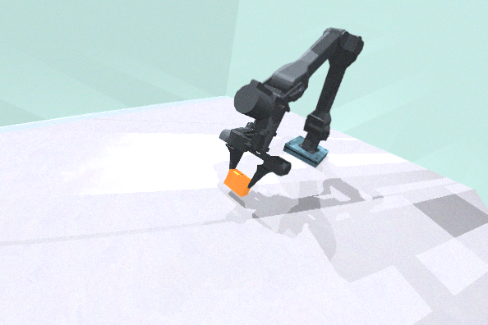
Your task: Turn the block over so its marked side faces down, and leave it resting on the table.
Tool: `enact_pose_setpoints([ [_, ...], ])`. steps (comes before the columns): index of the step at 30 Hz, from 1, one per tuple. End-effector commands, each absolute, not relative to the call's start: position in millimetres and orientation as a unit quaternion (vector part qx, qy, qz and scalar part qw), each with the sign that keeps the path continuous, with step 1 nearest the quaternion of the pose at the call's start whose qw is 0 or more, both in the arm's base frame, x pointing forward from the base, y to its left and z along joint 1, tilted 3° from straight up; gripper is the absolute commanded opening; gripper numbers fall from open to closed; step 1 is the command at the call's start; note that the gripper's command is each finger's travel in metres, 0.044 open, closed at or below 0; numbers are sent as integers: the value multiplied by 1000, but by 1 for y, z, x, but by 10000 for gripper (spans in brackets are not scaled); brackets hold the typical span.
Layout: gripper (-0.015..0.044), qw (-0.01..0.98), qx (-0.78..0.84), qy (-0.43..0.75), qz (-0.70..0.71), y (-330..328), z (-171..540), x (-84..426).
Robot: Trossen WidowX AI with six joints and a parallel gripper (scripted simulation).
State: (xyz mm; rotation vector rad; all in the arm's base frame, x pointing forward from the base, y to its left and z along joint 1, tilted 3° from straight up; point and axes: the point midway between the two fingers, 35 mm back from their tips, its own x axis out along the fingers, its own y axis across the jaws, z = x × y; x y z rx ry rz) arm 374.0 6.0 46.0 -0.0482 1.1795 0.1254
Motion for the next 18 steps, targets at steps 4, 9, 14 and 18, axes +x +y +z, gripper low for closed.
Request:
enact_pose_setpoints([
  [4,0,852,-17,519,61,7,45,370],
  [9,0,871,-16,488,62,7,45,366],
  [14,0,878,-15,474,62,7,41,369],
  [18,0,891,-12,449,62,7,32,375],
])
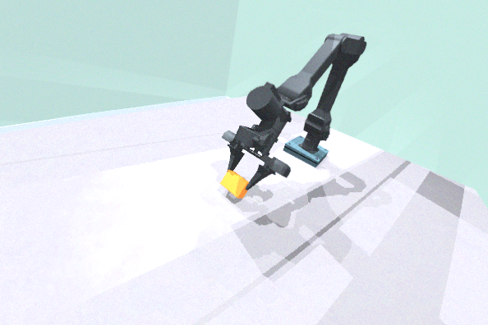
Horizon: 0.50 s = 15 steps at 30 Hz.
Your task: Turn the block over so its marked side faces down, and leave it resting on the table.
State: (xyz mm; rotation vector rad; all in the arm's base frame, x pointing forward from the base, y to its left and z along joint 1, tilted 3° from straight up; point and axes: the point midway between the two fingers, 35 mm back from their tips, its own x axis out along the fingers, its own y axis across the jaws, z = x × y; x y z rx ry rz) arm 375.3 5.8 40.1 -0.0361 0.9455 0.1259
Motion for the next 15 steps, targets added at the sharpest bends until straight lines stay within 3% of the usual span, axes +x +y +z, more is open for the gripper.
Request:
enact_pose_setpoints([
  [1,0,895,-12,442,62,7,29,376],
  [15,0,934,-4,351,61,6,7,383],
])
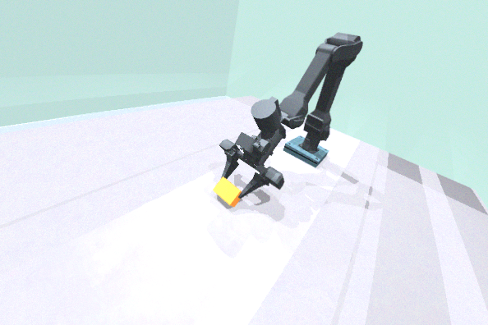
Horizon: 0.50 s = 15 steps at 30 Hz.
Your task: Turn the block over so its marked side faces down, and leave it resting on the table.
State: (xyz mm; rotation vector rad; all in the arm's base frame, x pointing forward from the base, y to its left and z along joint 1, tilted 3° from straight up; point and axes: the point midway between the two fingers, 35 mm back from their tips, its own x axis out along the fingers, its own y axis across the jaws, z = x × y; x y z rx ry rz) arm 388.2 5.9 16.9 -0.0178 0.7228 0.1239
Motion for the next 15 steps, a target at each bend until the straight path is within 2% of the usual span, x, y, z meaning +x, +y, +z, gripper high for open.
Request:
enact_pose_setpoints([
  [1,0,937,-4,344,61,6,6,383],
  [15,0,966,1,249,63,7,5,370],
])
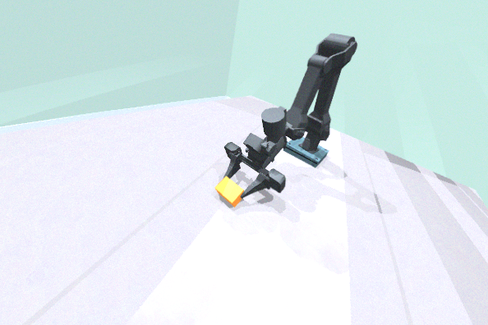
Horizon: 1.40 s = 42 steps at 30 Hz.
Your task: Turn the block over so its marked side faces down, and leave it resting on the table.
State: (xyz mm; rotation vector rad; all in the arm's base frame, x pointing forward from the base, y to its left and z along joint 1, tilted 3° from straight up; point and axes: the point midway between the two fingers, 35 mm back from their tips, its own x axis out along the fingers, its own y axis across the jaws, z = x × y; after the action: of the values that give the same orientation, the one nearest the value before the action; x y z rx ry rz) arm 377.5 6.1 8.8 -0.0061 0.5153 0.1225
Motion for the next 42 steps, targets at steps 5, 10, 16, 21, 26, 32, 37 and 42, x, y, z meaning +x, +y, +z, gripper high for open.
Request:
enact_pose_setpoints([
  [5,0,973,3,220,64,8,8,363],
  [10,0,976,3,209,64,8,11,362],
  [16,0,976,3,209,64,8,11,362],
  [21,0,976,3,209,64,8,11,362],
  [26,79,976,3,209,64,8,11,362],
  [32,236,976,3,209,64,8,11,362],
  [37,368,976,3,209,64,8,11,362],
  [42,440,976,3,209,64,8,11,362],
])
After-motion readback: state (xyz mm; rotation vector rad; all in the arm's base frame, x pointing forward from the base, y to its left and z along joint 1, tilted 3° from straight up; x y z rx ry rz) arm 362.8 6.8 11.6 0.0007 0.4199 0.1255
